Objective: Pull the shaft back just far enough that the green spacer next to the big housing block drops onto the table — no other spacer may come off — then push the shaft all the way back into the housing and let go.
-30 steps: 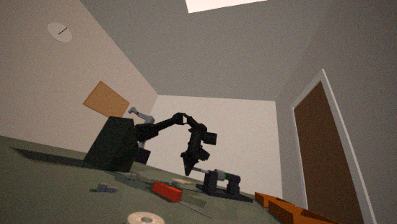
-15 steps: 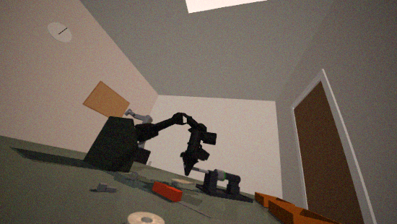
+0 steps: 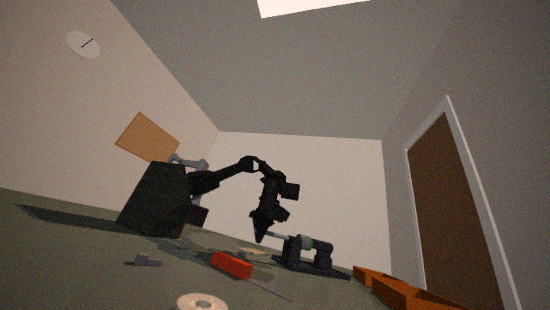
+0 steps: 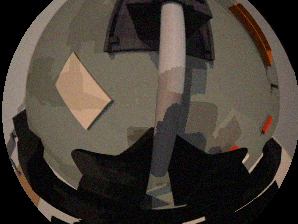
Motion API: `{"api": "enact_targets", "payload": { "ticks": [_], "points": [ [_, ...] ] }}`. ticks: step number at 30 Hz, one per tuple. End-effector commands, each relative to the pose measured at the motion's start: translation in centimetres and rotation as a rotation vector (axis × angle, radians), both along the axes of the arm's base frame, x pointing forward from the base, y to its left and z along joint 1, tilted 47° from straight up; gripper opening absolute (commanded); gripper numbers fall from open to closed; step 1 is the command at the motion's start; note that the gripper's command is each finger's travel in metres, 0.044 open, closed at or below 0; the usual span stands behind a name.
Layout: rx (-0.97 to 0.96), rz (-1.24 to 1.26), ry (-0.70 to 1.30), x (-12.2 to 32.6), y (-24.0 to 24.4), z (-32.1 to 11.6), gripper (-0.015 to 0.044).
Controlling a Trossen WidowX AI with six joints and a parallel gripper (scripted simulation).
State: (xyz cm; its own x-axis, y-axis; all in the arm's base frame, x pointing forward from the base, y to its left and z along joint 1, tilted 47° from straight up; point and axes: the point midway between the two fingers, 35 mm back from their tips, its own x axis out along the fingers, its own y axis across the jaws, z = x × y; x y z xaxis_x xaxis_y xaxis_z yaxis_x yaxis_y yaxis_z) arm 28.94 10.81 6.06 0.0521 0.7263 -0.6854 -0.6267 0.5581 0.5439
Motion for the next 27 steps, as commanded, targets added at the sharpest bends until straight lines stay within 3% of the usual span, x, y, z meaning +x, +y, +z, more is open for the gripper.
{"api": "enact_targets", "payload": {
  "ticks": [1, 27],
  "points": [
    [-0.003, 0.002, -0.005, -0.07, -0.09, 0.01, 0.0000],
    [-0.003, 0.002, -0.005, -0.32, -0.22, -0.16, 0.0000]
  ]
}}
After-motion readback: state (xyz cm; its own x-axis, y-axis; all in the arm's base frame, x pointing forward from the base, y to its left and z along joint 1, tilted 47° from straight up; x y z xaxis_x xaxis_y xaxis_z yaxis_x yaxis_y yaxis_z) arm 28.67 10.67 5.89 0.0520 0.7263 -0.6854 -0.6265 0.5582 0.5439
